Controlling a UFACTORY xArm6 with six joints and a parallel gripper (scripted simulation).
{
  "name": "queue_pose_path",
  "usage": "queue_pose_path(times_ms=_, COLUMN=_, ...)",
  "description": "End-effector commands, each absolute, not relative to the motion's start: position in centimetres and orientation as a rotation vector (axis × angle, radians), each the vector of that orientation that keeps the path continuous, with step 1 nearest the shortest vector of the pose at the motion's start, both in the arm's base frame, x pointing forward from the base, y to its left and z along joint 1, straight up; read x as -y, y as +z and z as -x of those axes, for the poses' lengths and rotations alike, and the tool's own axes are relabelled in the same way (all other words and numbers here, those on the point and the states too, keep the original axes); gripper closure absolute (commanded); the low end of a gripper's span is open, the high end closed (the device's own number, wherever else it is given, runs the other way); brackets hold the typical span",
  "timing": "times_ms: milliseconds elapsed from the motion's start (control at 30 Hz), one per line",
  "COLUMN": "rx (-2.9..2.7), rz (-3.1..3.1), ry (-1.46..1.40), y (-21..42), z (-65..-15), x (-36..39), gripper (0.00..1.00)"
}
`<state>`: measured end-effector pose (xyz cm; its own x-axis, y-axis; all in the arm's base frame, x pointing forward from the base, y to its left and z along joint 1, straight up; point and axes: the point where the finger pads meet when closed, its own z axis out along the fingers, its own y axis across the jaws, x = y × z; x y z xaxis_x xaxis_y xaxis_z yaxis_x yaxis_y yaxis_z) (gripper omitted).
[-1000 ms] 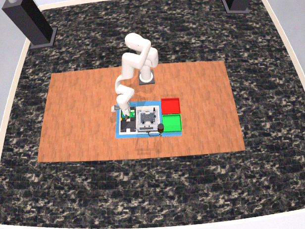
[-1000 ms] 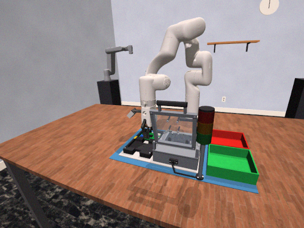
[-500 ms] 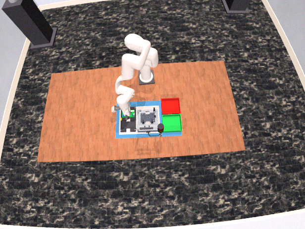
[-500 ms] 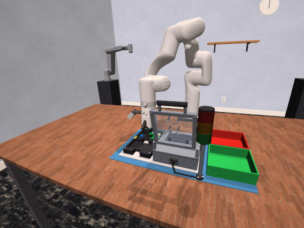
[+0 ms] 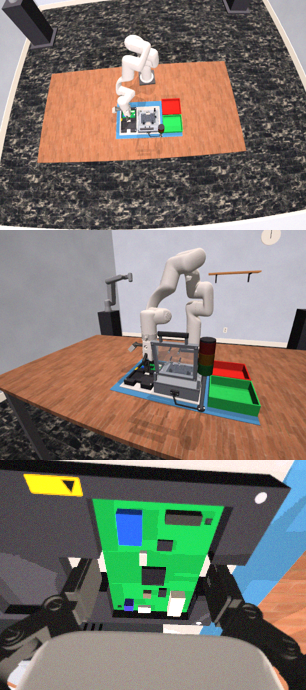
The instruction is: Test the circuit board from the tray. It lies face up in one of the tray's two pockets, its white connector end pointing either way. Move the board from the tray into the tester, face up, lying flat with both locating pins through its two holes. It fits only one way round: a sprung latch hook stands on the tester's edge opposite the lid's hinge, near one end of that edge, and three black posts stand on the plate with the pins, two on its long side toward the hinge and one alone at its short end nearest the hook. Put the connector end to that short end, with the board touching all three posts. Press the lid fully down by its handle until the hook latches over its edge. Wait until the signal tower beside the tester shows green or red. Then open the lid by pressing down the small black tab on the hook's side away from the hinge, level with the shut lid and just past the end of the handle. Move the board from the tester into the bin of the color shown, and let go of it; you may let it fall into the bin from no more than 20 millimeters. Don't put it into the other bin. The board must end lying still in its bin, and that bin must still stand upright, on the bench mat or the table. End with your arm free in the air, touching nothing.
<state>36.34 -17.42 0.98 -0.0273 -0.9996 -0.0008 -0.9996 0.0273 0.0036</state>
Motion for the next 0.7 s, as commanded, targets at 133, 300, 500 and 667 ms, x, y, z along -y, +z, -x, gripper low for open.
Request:
queue_pose_path(times_ms=133, rx=2.251, rz=-2.191, ry=0.001, y=1.08, z=-36.48, x=17.49, gripper=0.0)
queue_pose_path(times_ms=300, rx=2.251, rz=-2.191, ry=0.001, y=1.08, z=-36.48, x=17.49, gripper=0.05)
queue_pose_path(times_ms=500, rx=2.251, rz=-2.191, ry=0.001, y=1.08, z=-36.48, x=17.49, gripper=0.05)
queue_pose_path(times_ms=667, rx=2.251, rz=-2.191, ry=0.001, y=1.08, z=-36.48, x=17.49, gripper=0.11)
